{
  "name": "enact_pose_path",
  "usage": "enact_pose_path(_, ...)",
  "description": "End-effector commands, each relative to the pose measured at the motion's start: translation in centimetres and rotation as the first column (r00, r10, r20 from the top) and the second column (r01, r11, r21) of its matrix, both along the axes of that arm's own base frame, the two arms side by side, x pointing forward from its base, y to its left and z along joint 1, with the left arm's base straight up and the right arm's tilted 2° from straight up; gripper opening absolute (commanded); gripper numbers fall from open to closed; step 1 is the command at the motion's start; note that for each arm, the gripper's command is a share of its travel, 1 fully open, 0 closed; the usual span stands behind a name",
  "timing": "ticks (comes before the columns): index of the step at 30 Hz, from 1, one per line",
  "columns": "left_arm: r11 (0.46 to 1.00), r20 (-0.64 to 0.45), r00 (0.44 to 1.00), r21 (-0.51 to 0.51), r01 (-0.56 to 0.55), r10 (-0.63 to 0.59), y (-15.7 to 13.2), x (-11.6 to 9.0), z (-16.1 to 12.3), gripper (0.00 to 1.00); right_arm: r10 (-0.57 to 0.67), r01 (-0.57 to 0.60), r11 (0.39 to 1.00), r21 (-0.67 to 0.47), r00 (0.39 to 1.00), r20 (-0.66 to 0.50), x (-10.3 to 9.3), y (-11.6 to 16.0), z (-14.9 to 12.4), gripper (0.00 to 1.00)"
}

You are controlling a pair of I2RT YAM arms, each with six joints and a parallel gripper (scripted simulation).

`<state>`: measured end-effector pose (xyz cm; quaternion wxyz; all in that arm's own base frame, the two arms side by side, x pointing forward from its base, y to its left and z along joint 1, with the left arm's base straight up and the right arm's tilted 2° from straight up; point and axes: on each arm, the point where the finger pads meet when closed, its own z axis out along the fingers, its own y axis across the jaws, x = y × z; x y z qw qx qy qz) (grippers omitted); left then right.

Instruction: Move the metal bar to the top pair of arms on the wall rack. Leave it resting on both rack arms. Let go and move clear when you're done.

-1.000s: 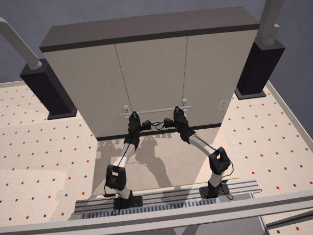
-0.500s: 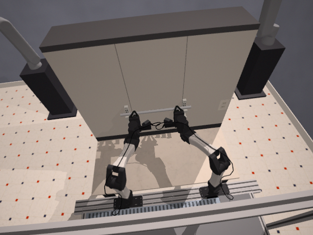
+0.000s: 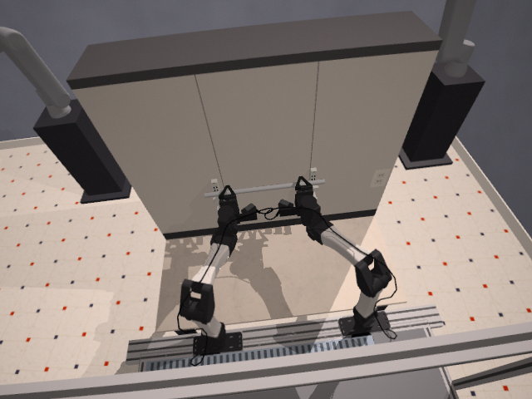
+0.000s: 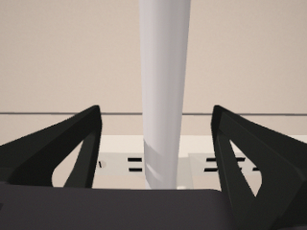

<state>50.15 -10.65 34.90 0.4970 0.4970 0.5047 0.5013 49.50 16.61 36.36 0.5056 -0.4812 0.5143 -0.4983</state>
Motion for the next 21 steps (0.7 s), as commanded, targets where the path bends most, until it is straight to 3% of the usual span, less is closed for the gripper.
enact_pose_path(1, 1.0, 0.027, 1.0, -0.004, 0.003, -0.003, 0.28, -0.19, 0.64, 0.67, 0.0, 0.0, 1.0, -0.009, 1.0, -0.003, -0.27, -0.32, -0.58, 0.67)
enact_pose_path(17, 1.0, 0.029, 1.0, -0.003, 0.004, -0.004, 0.32, -0.17, 0.57, 1.0, 0.001, -0.001, 1.0, -0.012, 1.0, -0.006, -0.27, -0.31, -1.0, 1.0)
enact_pose_path(21, 1.0, 0.028, 1.0, -0.003, 0.004, -0.004, 0.33, -0.39, 0.55, 1.0, 0.001, -0.001, 1.0, -0.011, 1.0, -0.006, -0.49, -0.3, -0.98, 1.0)
